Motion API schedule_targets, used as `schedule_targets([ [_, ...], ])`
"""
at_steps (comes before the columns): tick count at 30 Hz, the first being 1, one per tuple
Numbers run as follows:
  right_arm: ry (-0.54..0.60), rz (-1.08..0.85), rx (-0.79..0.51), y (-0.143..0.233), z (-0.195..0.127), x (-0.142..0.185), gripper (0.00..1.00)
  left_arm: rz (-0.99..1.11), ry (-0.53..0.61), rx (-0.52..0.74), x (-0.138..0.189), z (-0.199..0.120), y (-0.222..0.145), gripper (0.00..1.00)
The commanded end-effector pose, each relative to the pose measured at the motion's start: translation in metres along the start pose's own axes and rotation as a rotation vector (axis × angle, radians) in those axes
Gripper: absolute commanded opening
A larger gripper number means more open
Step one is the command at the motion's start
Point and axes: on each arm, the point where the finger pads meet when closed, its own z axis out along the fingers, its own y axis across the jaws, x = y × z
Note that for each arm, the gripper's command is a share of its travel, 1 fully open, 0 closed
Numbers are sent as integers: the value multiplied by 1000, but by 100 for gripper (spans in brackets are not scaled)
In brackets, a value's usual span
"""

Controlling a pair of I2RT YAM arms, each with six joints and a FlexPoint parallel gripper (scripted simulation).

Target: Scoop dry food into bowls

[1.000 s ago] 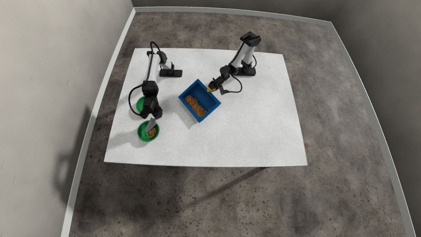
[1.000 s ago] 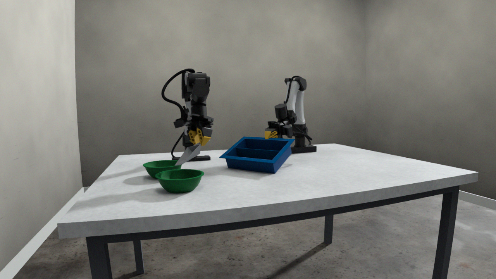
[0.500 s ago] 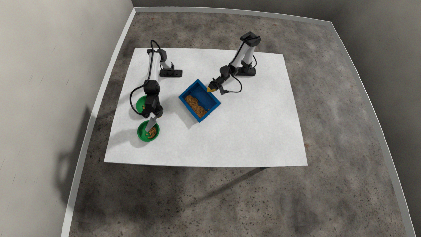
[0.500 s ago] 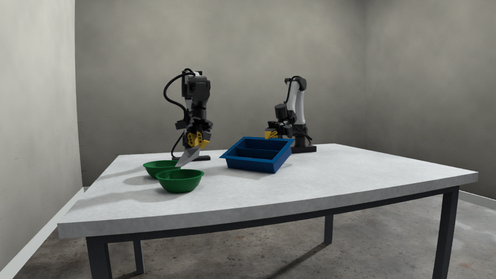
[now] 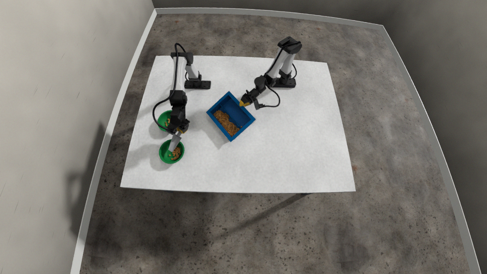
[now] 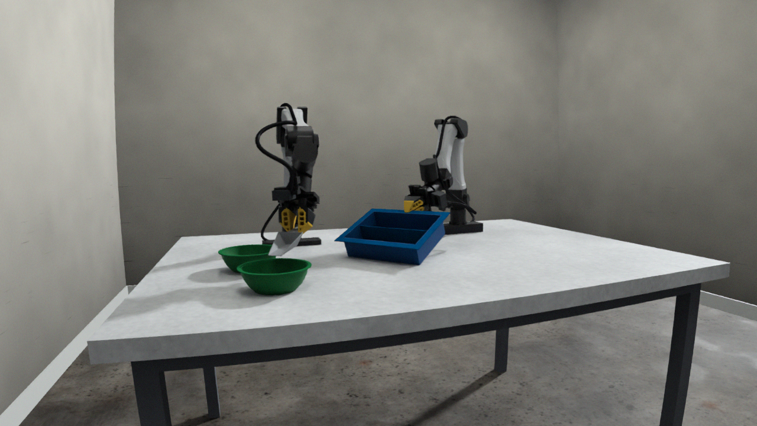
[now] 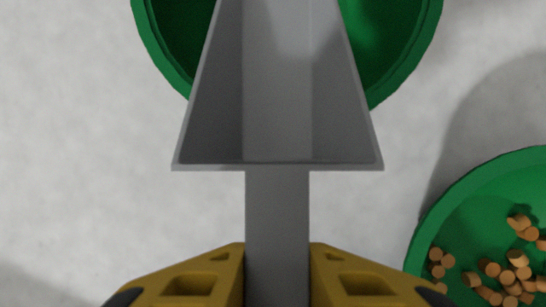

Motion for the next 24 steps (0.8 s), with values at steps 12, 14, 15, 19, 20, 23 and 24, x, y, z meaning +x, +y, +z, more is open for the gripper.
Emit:
schedule_targets([
  [12,-136,-48,-25,10,-15,-21,0,23,18,86,4,0,-30,0],
  [14,-173,-58,9,10,-12,-21,0,23,18,86,4,0,-30,0],
  [15,-183,-64,19,11,-11,-20,0,23,18,86,4,0,-30,0],
  [19,-247,-90,80,12,-7,-17,0,23,18,86,4,0,-30,0],
  [20,-266,-97,97,12,-5,-16,0,23,18,86,4,0,-30,0],
  [23,-283,-99,113,11,-4,-16,0,23,18,86,4,0,-30,0],
  [24,-304,-106,127,12,-5,-16,0,23,18,86,4,0,-30,0],
])
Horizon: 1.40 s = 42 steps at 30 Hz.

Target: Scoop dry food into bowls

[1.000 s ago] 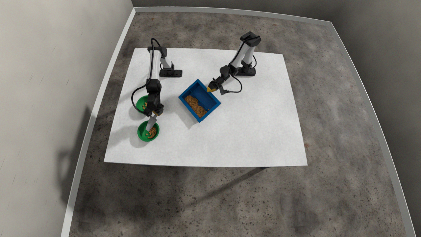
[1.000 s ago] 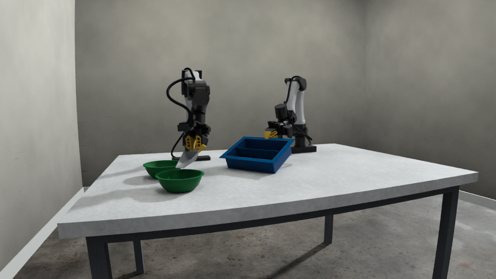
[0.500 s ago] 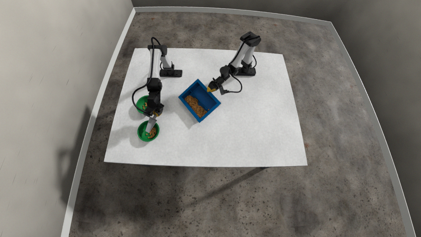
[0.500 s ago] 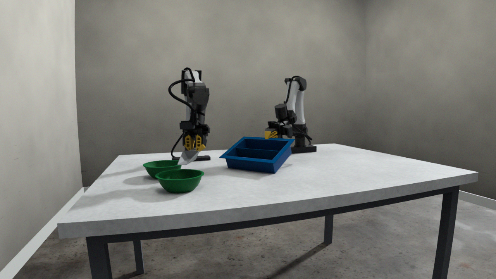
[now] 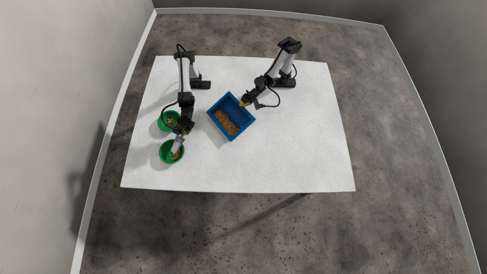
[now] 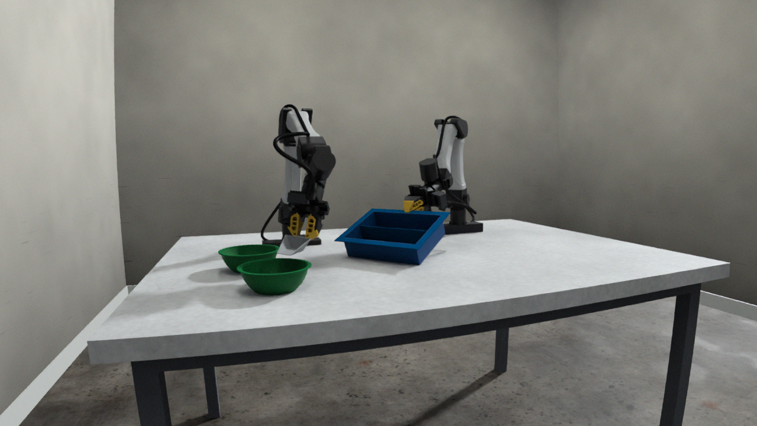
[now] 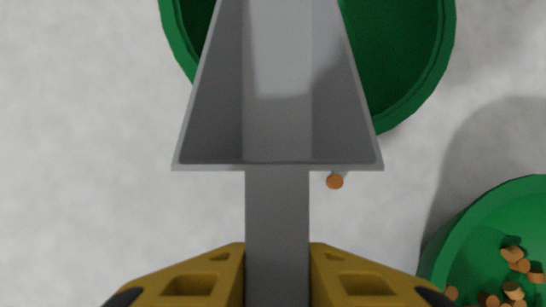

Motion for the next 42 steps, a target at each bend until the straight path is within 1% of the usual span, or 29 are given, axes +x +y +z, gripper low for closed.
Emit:
schedule_targets([
  [1,-162,13,55,-6,-12,-25,0,23,18,86,4,0,-30,0],
  [6,-168,29,63,-14,-12,-29,0,23,18,86,4,0,-30,0],
  [15,-168,20,59,-8,-10,-29,0,23,18,86,4,0,-30,0],
  [16,-161,16,61,-6,-6,-28,0,20,13,74,1,-2,-24,0],
  [17,-169,18,56,-7,-11,-29,0,18,10,65,0,-7,-19,0],
  [29,-169,19,57,-7,-10,-29,0,24,22,64,-2,-13,-16,0],
  [33,-169,19,57,-7,-10,-29,0,26,23,75,-2,-13,-20,0],
  [35,-169,19,57,-7,-10,-29,0,24,21,73,-3,-15,-16,0],
  [37,-169,19,57,-7,-10,-29,0,21,26,35,-1,-8,1,0],
  [42,-169,19,57,-7,-10,-29,0,20,25,44,-2,-9,3,0],
])
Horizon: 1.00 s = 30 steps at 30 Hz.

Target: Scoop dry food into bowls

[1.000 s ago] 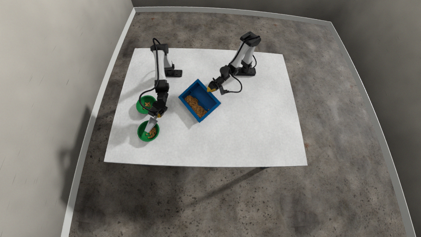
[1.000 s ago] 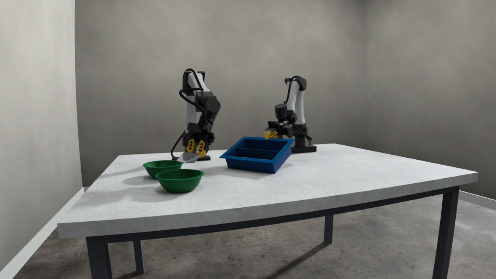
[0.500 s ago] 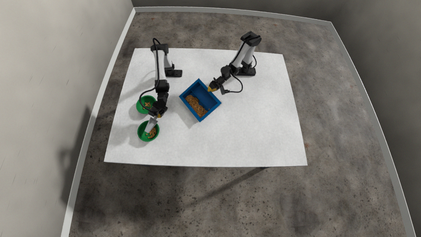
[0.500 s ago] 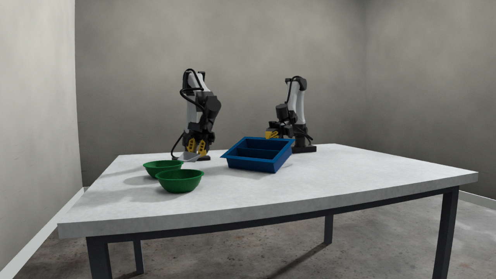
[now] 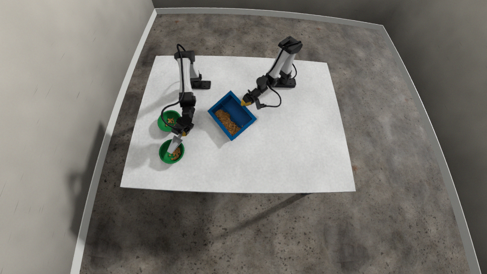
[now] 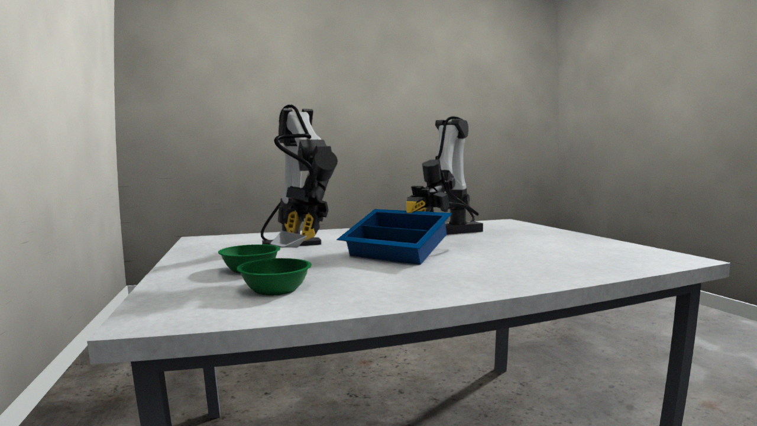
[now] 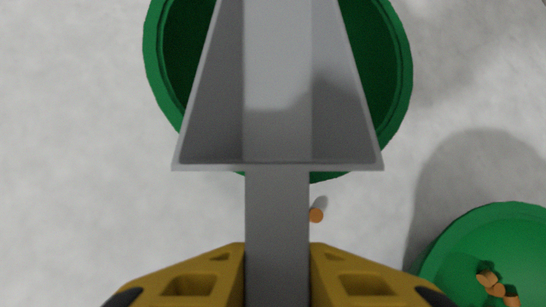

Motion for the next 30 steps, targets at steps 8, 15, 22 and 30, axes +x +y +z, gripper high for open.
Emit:
schedule_targets([
  [8,-61,19,-6,-1,-11,-16,0,15,4,49,0,1,-5,0],
  [15,-61,19,-6,-1,-11,-16,0,12,10,48,0,-1,3,0],
  [22,-61,19,-6,-1,-11,-16,0,8,6,57,-1,-1,7,0],
  [30,-61,19,-6,-1,-11,-16,0,6,3,64,-2,-2,10,0],
])
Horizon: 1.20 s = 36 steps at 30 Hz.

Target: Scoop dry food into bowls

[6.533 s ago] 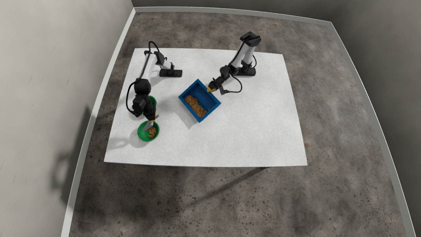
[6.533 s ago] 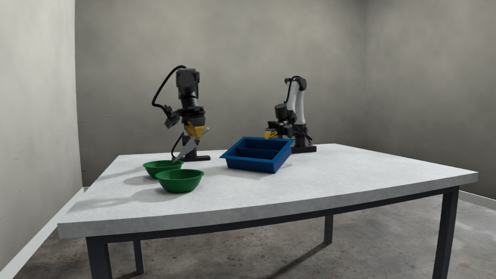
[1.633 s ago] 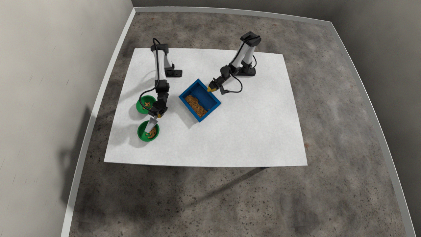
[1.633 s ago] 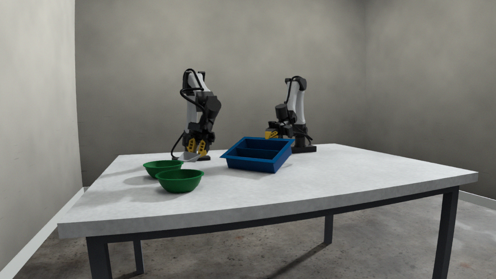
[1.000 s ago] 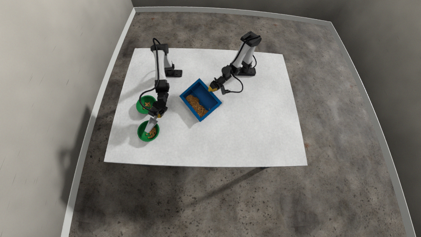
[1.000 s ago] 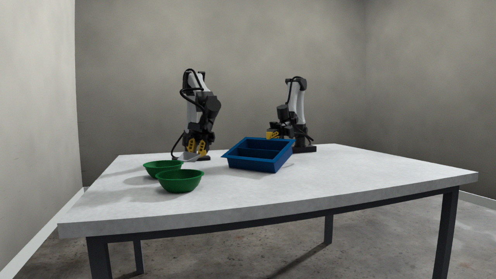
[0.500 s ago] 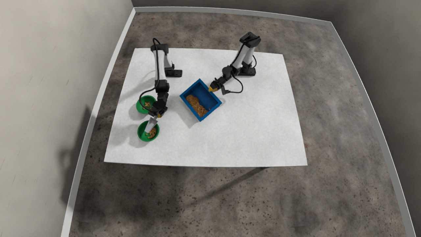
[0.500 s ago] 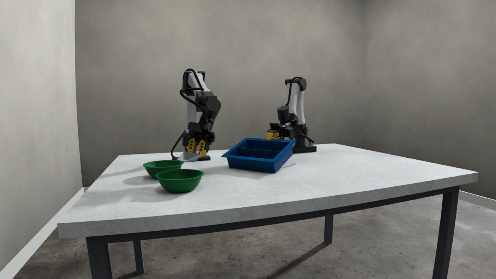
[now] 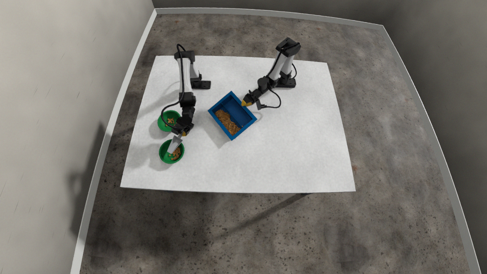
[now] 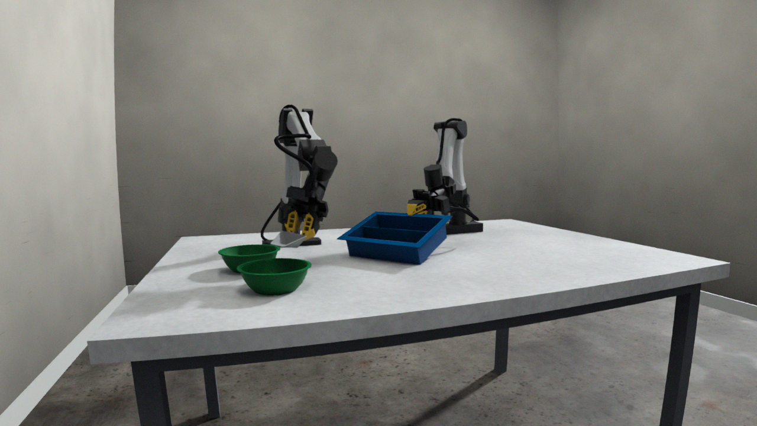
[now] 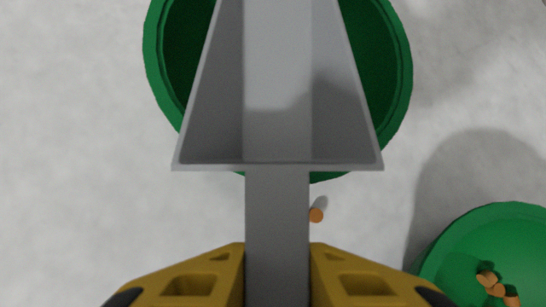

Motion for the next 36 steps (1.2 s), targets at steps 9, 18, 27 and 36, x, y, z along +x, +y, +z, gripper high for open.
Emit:
schedule_targets([
  [9,-61,19,-6,-1,-11,-16,0,3,-4,19,-3,-1,5,0],
  [18,-61,19,-6,-1,-11,-16,0,-6,-11,42,-4,-3,-3,28],
  [27,-60,18,-7,-1,-11,-16,0,-5,-14,57,-5,-2,-9,28],
  [36,-60,18,-7,-1,-11,-16,0,-7,-25,30,-6,-2,10,28],
])
